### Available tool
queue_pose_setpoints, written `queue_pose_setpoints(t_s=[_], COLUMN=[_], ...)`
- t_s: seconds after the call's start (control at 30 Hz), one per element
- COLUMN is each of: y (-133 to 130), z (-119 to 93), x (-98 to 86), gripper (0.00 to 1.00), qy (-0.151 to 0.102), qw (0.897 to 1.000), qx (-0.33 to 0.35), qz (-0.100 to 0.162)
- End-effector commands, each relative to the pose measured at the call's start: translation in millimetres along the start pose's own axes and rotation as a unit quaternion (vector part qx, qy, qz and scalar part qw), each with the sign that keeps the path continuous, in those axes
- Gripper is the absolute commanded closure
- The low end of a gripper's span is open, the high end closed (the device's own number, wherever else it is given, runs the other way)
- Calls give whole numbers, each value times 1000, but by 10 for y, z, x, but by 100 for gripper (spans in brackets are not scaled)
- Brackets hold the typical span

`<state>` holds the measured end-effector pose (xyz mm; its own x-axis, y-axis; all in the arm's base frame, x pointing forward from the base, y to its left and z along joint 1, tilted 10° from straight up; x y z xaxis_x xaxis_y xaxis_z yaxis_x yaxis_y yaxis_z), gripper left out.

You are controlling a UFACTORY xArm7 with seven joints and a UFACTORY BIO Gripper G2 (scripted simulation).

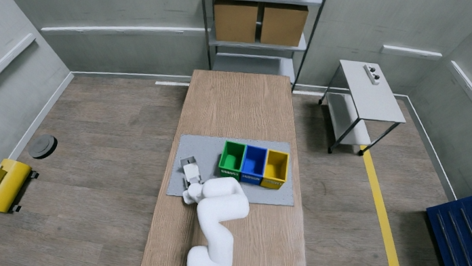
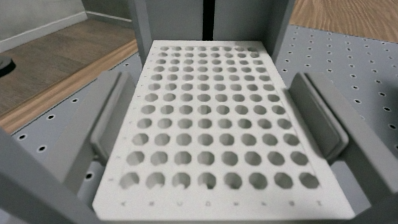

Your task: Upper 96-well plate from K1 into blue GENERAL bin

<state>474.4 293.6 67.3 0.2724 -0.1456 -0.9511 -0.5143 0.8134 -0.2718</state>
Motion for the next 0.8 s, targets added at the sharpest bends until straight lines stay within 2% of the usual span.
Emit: queue_pose_setpoints(t_s=[0.0,0.5,0.77], y=[-6,-13,-36], z=[6,6,6], x=[-36,-76,-207], gripper=[100,100,100], qy=[-1,-1,-1], qw=[1000,1000,1000], qx=[0,0,0], qz=[0,0,0])
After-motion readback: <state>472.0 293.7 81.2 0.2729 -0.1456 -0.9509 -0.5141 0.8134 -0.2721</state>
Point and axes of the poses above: the point midway between the two finger pads, its own z axis out along the fingers, its own y axis across the jaws, x = y × z, the point moved 3 cm from there along -z, back along the fingers, and after that the axes turned 10 degrees about -z, right-handed, at the moved point
